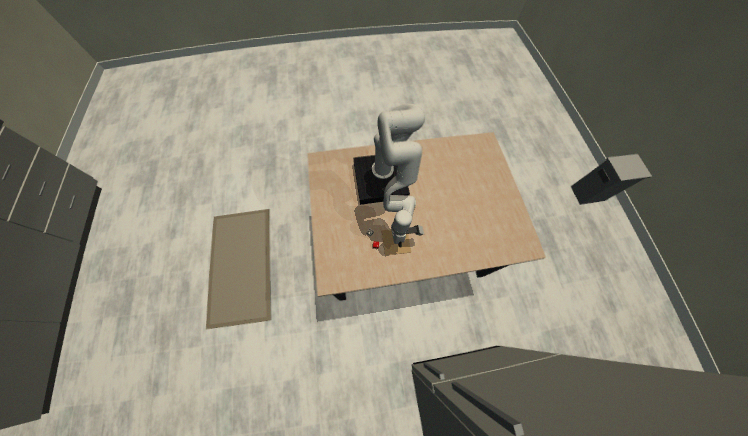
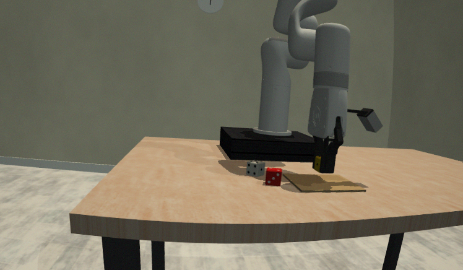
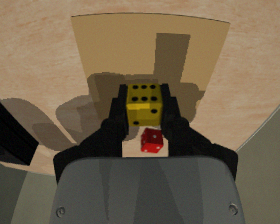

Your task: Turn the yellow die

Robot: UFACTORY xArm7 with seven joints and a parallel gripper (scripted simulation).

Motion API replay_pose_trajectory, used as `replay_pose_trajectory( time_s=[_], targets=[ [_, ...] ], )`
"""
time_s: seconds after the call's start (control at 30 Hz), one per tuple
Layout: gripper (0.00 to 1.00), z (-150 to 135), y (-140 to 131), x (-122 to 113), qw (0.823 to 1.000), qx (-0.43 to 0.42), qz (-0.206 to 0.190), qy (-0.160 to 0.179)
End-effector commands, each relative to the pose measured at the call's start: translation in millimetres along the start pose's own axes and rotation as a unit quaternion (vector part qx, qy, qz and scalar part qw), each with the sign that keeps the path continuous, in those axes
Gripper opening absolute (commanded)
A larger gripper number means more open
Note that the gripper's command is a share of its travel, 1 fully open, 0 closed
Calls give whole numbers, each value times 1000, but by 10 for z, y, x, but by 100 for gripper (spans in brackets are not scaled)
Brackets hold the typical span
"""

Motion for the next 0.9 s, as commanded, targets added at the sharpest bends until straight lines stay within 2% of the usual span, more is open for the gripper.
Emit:
replay_pose_trajectory(
  time_s=[0.0,0.87],
  targets=[
    [27,34,0,115,1000,0,2,-3],
    [27,34,0,148,1000,0,2,-3]
  ],
)
Point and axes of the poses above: the point where the finger pads meet when closed, its own x axis out along the fingers, its own z axis across the jaws, y = z × x, the point moved 3 cm from there along -x, back along the fingers, and after that the axes turned 3 degrees about -x, right-handed, at the moved point
